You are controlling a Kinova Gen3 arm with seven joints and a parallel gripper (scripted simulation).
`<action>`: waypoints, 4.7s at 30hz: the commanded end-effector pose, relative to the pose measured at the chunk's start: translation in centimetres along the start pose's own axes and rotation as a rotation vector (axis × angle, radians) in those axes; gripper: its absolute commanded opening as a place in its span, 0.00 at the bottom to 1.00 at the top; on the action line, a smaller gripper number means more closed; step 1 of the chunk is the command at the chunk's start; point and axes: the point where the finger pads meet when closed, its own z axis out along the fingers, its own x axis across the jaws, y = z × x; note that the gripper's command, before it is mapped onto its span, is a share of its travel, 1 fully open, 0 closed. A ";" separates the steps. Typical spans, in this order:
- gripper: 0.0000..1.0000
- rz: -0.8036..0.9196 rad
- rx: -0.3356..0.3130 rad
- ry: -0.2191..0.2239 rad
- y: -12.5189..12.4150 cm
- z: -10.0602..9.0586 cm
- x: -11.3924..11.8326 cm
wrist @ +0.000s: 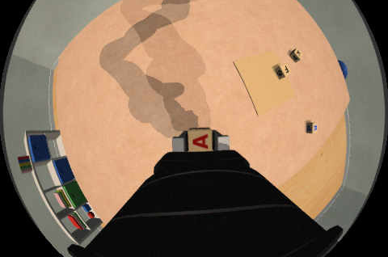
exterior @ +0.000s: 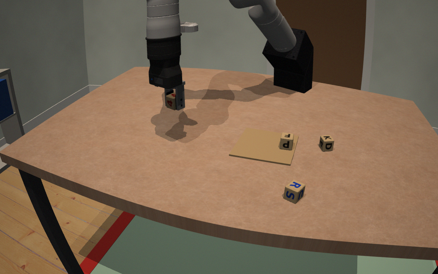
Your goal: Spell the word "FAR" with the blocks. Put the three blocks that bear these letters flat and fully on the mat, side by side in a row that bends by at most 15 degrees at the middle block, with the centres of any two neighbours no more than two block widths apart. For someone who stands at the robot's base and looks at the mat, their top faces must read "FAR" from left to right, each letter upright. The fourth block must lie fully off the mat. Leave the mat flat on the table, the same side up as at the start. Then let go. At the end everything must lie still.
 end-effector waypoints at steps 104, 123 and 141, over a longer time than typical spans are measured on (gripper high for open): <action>0.57 -1.995 -0.012 -0.011 -11.8 0.5 17.6; 0.57 -1.992 0.008 -0.009 -11.7 7.0 17.7; 0.57 -1.992 0.007 -0.011 -11.7 8.1 17.7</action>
